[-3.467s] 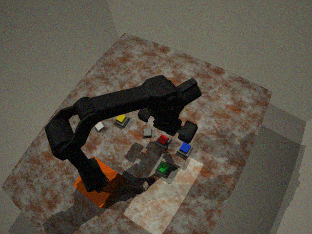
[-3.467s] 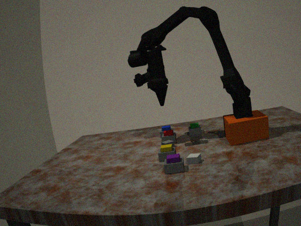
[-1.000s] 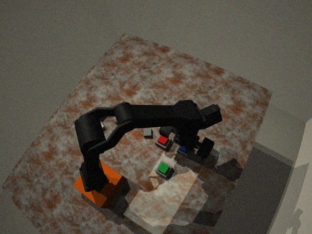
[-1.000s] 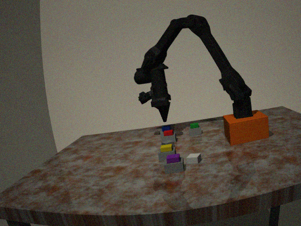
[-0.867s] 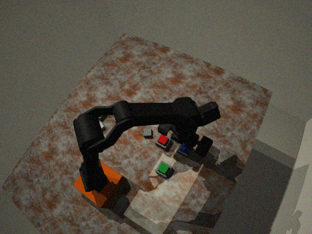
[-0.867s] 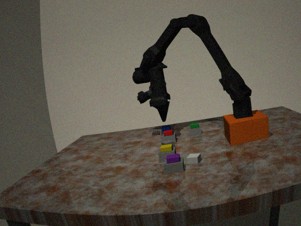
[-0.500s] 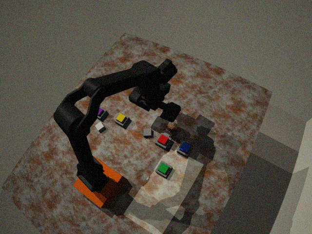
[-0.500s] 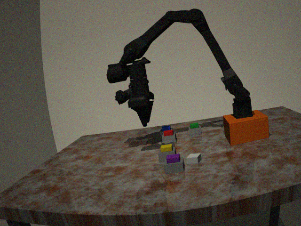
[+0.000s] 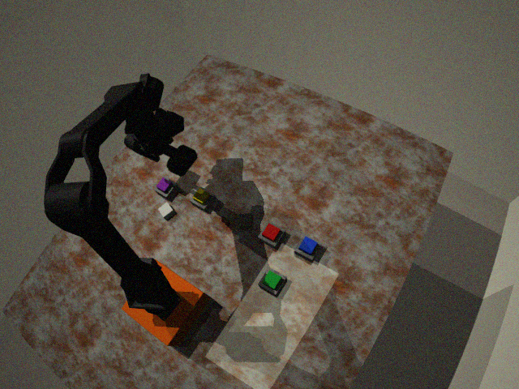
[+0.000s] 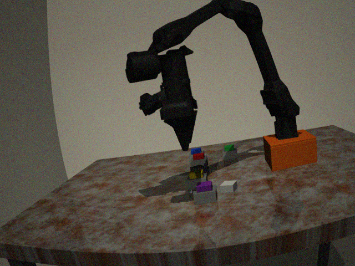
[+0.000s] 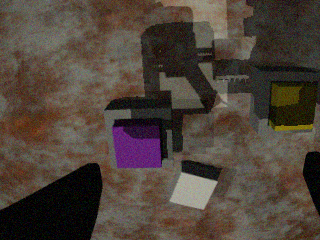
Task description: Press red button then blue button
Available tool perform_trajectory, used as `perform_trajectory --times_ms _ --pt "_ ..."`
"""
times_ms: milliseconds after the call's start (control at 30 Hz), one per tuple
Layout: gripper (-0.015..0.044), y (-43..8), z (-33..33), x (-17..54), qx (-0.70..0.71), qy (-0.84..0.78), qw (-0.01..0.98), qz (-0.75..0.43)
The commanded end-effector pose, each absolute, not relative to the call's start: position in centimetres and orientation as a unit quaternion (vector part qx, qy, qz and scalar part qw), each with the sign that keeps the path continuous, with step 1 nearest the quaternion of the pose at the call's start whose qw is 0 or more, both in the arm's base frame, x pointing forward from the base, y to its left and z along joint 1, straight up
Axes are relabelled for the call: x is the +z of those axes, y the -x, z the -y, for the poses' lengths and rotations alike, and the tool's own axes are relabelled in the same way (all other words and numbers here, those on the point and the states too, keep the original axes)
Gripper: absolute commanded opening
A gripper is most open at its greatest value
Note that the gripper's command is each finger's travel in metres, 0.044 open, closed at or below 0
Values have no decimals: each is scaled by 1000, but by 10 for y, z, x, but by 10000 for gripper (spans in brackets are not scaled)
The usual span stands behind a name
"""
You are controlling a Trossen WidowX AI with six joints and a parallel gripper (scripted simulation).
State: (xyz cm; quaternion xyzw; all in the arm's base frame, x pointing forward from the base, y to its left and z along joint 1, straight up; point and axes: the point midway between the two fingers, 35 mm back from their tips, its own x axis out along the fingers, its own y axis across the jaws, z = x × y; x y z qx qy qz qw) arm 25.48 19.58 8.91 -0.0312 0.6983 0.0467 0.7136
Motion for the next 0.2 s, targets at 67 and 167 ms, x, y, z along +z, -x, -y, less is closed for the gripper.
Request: perform_trajectory --times_ms 67,167 --pt "400 -220 -224 98 44 27 714 -698" --pt "400 -220 -224 98 44 27 714 -698"
